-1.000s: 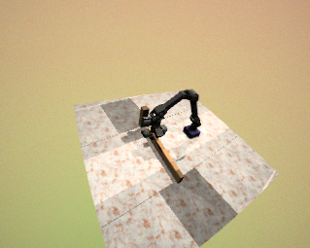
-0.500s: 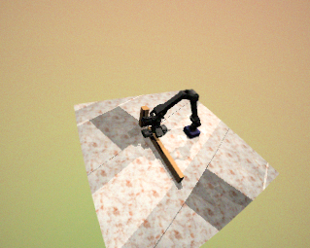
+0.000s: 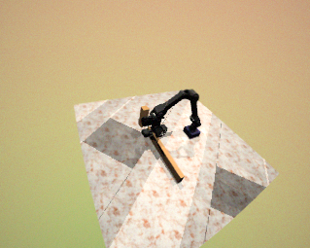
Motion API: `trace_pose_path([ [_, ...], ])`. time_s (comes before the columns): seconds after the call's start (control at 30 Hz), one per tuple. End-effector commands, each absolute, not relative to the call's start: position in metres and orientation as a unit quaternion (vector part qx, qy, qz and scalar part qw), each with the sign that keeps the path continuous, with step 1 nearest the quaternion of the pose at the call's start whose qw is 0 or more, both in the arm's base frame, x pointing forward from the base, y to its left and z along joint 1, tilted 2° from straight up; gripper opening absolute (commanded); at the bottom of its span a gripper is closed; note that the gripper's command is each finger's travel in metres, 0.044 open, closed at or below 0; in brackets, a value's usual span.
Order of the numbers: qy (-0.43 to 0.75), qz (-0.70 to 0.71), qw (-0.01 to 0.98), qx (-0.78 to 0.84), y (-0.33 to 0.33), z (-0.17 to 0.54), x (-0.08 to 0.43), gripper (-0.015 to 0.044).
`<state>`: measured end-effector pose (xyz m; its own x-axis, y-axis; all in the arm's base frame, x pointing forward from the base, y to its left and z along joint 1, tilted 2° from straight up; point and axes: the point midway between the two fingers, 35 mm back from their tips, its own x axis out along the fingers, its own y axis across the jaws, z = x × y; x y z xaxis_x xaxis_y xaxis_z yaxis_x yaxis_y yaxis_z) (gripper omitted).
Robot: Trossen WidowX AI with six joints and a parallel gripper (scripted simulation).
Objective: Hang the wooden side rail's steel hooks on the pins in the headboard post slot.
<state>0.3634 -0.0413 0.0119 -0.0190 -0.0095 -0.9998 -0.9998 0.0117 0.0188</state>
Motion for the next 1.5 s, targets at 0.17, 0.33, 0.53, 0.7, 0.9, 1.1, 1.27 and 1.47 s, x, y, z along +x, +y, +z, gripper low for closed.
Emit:
trace_pose_path([
  [0.17,0.504,0.498,0.498,-0.500,-0.0411,0.0191,0.3661,0.0000],
  [0.33,0.504,0.498,0.498,-0.500,-0.0411,0.0199,0.3661,0.0000],
  [0.53,0.504,0.498,0.498,-0.500,-0.0411,0.0209,0.3661,0.0000],
  [0.7,0.504,0.498,0.498,-0.500,-0.0410,0.0217,0.3661,0.0000],
  [0.9,0.504,0.498,0.498,-0.500,-0.0410,0.0227,0.3661,0.0000],
  [1.1,0.504,0.498,0.498,-0.500,-0.0410,0.0237,0.3662,0.0000],
  [1.27,0.504,0.498,0.498,-0.500,-0.0410,0.0246,0.3662,0.0000],
  [1.47,0.504,0.498,0.498,-0.500,-0.0410,0.0256,0.3662,0.0000],
])
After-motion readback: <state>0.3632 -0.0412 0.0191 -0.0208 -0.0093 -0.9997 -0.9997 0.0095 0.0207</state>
